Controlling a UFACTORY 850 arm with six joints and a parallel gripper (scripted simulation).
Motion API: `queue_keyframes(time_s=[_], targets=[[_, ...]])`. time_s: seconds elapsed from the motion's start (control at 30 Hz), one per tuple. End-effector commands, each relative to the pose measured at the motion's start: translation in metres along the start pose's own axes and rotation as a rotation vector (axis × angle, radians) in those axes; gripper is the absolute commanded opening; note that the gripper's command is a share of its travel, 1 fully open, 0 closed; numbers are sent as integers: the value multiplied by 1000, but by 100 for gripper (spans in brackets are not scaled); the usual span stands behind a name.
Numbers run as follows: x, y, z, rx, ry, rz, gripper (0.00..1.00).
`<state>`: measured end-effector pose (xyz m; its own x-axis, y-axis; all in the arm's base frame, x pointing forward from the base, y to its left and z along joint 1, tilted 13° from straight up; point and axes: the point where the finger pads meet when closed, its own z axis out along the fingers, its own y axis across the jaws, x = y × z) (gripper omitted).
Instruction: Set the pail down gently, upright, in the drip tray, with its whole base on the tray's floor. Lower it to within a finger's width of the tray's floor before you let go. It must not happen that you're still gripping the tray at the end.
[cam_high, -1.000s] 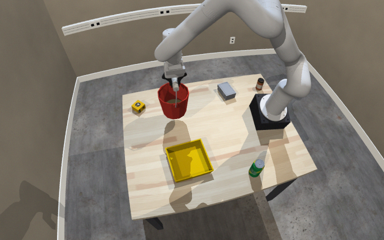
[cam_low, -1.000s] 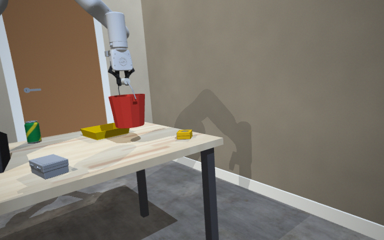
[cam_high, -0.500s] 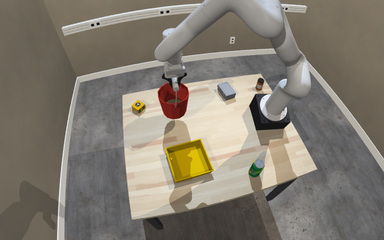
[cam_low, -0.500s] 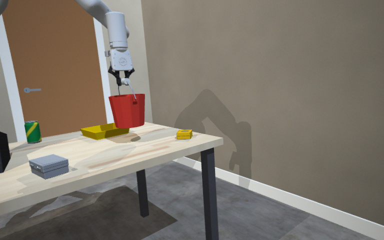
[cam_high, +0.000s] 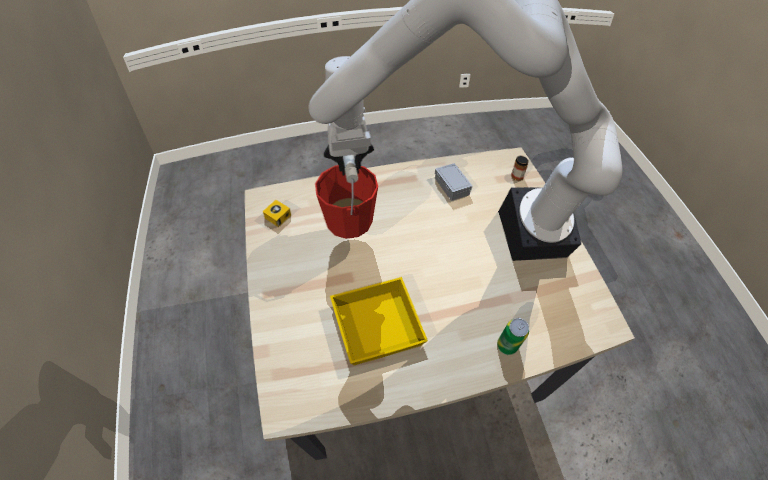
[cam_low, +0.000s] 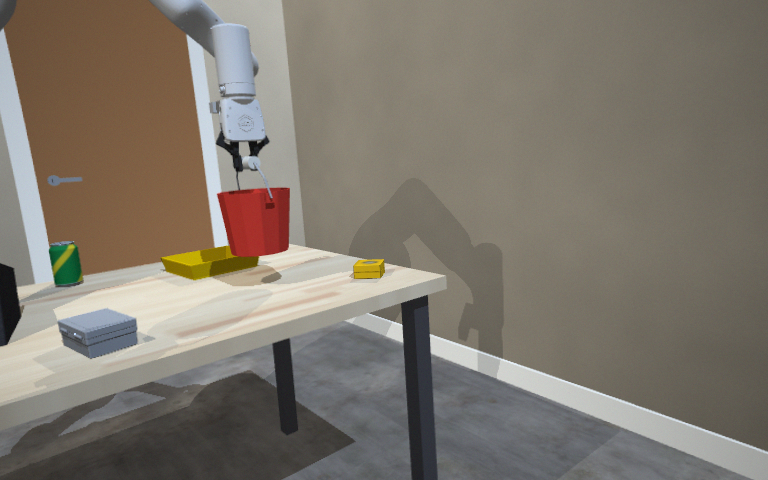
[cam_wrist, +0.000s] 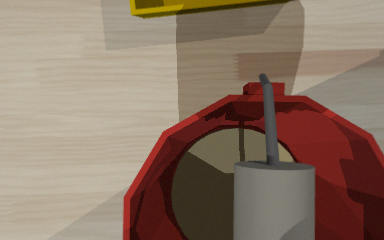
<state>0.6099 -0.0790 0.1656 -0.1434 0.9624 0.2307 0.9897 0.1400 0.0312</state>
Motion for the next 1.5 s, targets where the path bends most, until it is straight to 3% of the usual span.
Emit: queue_keyframes(time_s=[0.0, 1.0, 1.47], targets=[[0, 1, -1, -2, -1, 0, 0], [9, 0, -1, -2, -1, 0, 0], [29, -2, -1, -2, -1, 0, 0]])
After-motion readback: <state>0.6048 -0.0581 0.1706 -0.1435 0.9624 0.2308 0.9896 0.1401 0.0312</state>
